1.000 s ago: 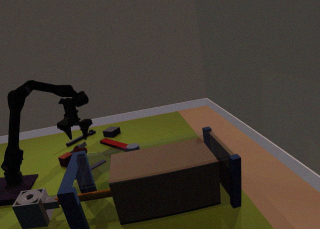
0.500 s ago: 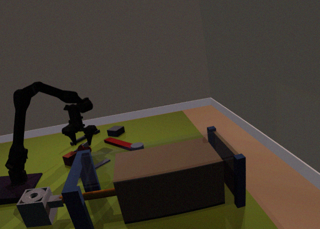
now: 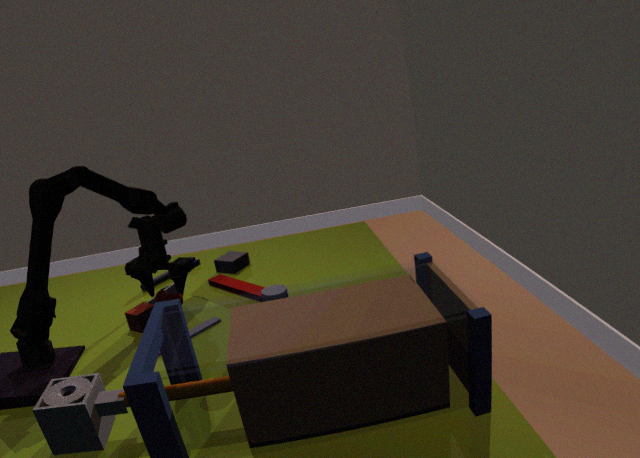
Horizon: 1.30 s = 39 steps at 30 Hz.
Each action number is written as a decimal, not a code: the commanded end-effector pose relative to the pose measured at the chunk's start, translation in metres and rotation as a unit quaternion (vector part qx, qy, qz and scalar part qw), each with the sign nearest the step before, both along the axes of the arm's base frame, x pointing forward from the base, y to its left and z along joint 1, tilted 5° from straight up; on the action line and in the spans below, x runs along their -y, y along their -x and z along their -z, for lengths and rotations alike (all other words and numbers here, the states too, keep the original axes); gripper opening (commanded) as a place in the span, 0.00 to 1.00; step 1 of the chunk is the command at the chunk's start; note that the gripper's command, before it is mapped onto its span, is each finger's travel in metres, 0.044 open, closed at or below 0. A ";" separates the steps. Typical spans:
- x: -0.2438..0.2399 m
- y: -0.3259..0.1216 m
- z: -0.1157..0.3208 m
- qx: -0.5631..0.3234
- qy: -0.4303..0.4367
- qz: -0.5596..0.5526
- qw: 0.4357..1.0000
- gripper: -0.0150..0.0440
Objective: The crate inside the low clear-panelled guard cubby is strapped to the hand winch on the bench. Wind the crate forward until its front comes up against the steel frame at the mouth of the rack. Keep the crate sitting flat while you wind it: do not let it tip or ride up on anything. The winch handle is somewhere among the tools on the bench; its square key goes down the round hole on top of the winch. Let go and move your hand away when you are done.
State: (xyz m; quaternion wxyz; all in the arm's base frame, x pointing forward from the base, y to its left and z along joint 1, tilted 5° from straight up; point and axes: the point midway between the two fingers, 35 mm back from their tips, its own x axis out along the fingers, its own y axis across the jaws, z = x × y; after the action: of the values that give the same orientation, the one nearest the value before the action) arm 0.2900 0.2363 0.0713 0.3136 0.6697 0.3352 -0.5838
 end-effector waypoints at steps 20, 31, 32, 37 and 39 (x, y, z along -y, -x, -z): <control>0.000 0.000 0.002 -0.001 0.001 0.000 1.000 0.30; 0.000 0.000 0.000 -0.001 0.001 0.000 1.000 0.25; -0.001 -0.001 -0.004 -0.001 0.001 0.000 1.000 0.25; -0.002 -0.003 -0.053 -0.001 0.001 0.000 1.000 0.25; 0.000 -0.002 -0.080 -0.001 0.002 0.001 1.000 0.25</control>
State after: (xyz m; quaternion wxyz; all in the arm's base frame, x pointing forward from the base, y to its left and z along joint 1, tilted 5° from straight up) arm 0.2899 0.2354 0.1047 0.3170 0.6587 0.3312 -0.5966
